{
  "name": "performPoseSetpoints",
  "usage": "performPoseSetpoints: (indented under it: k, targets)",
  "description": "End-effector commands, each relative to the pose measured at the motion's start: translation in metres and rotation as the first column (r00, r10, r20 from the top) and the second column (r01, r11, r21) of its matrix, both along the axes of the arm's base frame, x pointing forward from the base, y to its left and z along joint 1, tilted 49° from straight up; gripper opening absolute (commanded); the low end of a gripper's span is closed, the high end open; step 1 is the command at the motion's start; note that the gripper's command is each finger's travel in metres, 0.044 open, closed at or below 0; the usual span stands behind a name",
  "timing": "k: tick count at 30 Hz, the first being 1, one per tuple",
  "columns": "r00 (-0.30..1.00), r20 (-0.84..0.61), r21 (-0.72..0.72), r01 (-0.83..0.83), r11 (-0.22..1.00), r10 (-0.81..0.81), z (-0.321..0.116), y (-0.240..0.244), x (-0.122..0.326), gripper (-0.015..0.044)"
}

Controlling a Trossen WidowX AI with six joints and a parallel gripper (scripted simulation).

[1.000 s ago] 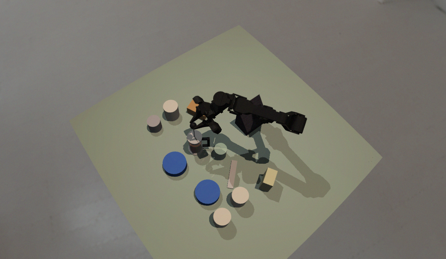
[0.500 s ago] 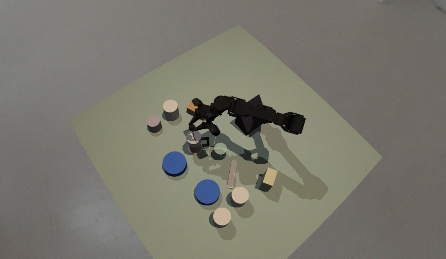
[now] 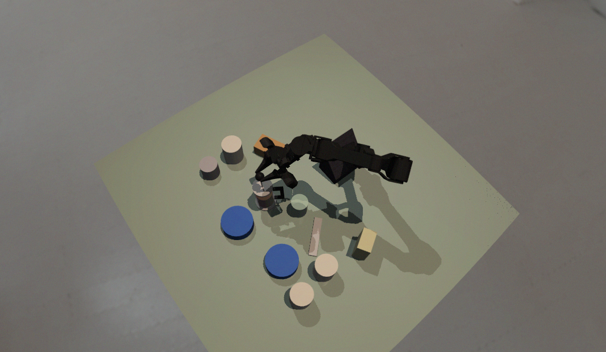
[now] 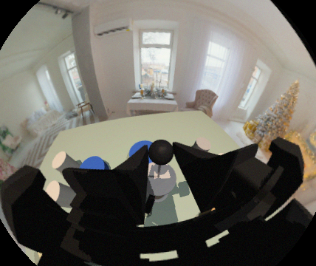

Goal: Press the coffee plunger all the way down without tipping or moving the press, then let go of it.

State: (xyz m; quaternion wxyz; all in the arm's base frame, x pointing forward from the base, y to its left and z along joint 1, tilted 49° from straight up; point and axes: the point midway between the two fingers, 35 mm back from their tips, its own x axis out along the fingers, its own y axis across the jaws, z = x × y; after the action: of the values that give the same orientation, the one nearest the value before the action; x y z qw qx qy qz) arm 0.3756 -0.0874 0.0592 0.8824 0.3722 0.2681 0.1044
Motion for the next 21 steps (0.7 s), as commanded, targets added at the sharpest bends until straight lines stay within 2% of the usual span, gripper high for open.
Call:
performPoseSetpoints:
  k: [1,21]
  targets:
    - [0.997,-0.062,0.039,-0.033,0.999,0.035,-0.025,0.022,-0.008,0.0125]
    - [0.998,-0.057,0.044,-0.031,0.999,0.034,-0.038,0.042,-0.001,0.0125]
